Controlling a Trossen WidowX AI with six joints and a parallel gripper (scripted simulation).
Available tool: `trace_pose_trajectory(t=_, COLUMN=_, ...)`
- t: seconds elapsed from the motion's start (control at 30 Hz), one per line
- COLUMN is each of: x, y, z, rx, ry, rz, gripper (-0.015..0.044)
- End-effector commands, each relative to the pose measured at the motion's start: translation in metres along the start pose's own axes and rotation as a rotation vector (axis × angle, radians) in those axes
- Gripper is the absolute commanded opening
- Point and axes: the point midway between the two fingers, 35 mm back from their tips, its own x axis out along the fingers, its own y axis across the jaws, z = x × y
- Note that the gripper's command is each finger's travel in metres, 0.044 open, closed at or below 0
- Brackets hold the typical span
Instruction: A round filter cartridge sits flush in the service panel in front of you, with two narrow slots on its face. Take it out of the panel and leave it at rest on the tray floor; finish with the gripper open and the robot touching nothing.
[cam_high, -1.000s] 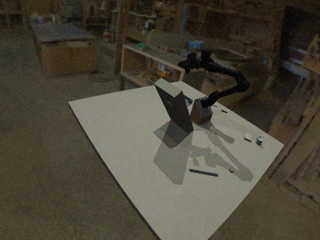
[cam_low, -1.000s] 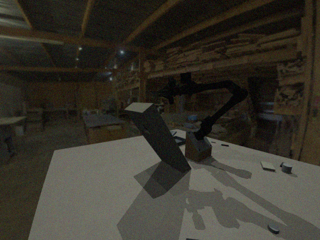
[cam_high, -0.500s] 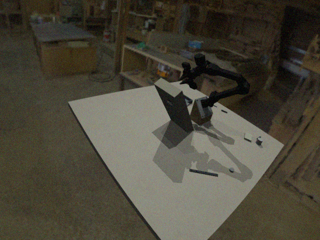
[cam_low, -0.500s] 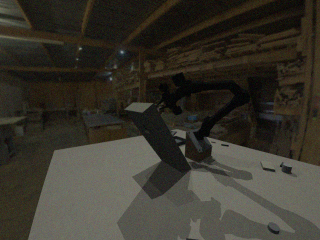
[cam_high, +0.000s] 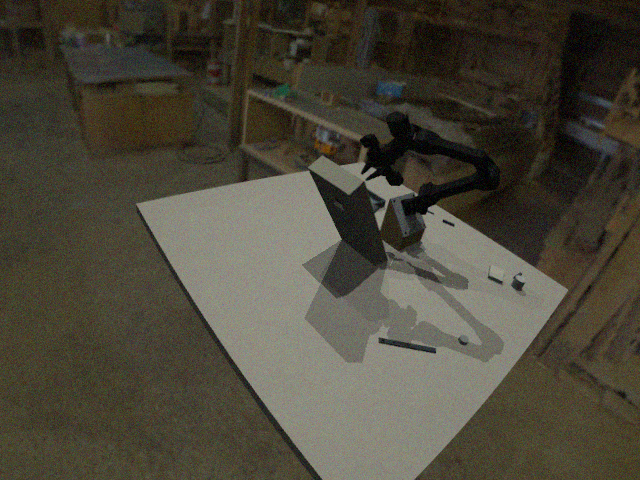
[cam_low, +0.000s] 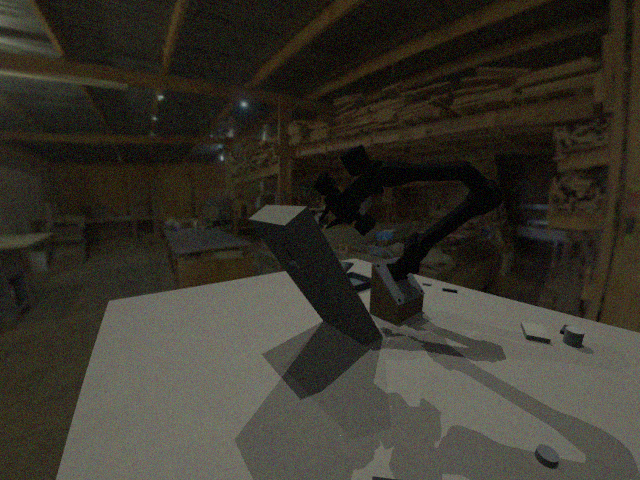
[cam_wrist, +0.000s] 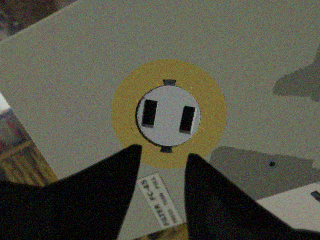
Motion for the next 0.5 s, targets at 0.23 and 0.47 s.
trace_pose_trajectory(t=0.23, x=0.016, y=0.0, z=0.0, rx=0.001, ry=-0.002, rz=-0.006, gripper=0.0104)
trace_pose_trajectory(t=0.47, x=0.028, y=0.001, z=0.0, rx=0.0, ry=-0.003, rz=-0.006, gripper=0.0104)
